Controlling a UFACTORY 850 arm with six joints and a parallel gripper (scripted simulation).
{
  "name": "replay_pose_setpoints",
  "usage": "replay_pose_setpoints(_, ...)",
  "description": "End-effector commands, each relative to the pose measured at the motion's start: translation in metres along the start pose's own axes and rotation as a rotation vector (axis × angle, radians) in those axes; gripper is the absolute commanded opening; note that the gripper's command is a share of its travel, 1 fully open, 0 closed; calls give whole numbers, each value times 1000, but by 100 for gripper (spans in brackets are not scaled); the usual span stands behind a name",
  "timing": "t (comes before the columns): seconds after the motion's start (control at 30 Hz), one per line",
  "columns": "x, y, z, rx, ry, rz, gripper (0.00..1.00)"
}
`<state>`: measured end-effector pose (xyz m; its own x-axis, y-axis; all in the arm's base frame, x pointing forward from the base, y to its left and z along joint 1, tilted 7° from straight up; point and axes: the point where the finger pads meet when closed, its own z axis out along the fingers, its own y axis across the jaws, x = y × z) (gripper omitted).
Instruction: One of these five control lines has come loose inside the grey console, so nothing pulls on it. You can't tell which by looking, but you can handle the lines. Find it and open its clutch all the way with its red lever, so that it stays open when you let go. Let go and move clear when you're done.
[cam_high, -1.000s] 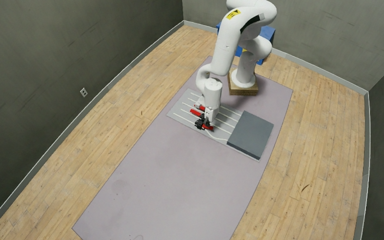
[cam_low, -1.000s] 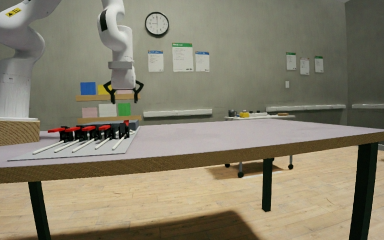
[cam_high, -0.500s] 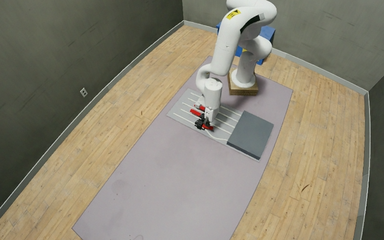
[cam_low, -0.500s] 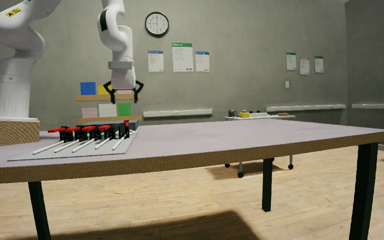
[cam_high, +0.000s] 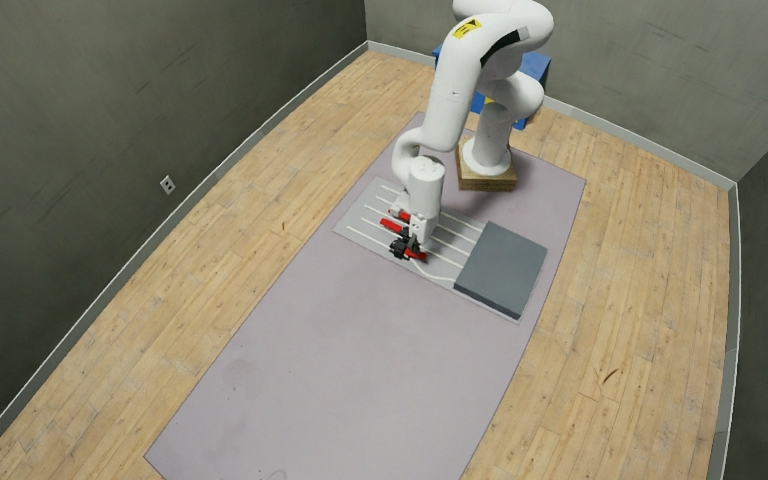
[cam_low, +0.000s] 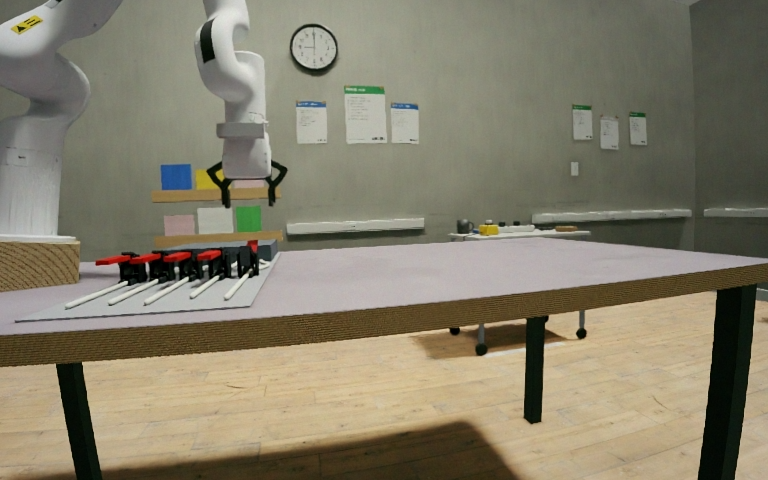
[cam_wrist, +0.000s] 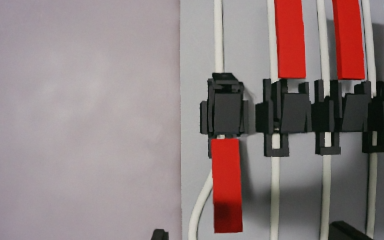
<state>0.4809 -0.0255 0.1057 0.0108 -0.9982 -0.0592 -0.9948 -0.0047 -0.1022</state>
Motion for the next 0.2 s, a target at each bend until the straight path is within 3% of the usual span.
replay_pose_setpoints(0.0,0,-1,-1,2,0,0,100)
replay_pose_setpoints(0.17,0,-1,-1,2,0,0,100)
